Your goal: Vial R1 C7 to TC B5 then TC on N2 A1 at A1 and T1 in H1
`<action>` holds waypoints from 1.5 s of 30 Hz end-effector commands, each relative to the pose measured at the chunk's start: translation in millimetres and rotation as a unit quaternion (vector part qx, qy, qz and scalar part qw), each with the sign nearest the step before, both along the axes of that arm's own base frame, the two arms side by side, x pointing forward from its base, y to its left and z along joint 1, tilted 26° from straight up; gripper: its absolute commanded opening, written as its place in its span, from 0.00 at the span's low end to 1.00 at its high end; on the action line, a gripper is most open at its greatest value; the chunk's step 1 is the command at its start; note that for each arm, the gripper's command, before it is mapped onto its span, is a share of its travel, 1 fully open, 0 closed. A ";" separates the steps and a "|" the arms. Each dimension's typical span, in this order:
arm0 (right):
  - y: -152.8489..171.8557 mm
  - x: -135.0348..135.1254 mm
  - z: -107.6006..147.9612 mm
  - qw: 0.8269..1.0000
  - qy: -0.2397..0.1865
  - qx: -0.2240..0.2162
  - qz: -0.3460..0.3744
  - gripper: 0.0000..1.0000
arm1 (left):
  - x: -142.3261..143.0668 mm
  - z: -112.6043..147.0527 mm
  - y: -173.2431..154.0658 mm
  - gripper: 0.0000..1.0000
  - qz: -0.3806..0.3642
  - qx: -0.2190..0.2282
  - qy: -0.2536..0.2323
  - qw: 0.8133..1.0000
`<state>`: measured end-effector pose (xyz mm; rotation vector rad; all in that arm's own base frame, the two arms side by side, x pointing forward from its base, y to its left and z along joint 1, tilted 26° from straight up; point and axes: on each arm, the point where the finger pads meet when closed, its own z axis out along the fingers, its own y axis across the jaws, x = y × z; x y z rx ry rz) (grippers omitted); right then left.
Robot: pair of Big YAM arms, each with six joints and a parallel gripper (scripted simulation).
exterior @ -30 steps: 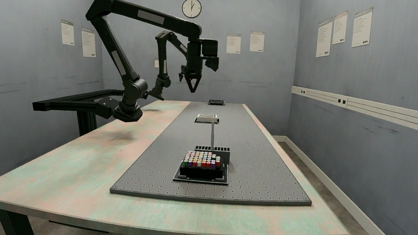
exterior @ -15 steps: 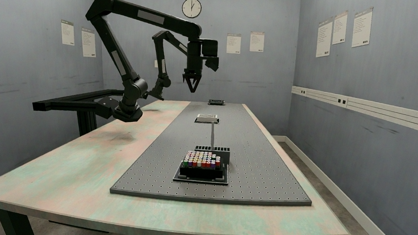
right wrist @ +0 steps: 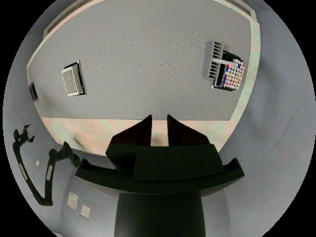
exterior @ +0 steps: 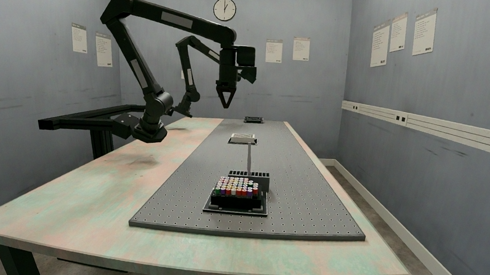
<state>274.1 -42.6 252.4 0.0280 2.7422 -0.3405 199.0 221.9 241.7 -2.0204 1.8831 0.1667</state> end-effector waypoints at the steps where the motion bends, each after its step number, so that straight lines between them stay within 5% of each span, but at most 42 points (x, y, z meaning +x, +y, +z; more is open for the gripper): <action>1: -0.8 6.0 15.9 1.000 -0.019 0.000 -0.007 0.24 | 5.6 9.6 -12.0 1.00 -0.060 0.017 0.009 0.998; 13: -0.8 6.0 15.9 1.000 -0.019 0.000 -0.007 0.24 | 29.4 12.9 -41.7 1.00 -0.186 0.040 0.036 0.981; 30: -0.8 6.0 15.9 1.000 -0.019 0.000 -0.007 0.24 | 53.0 12.6 -89.9 1.00 -0.369 0.075 0.079 0.923; 45: -0.8 6.0 15.9 1.000 -0.019 0.000 -0.007 0.24 | 69.7 16.3 -141.8 1.00 -0.536 0.118 0.112 0.828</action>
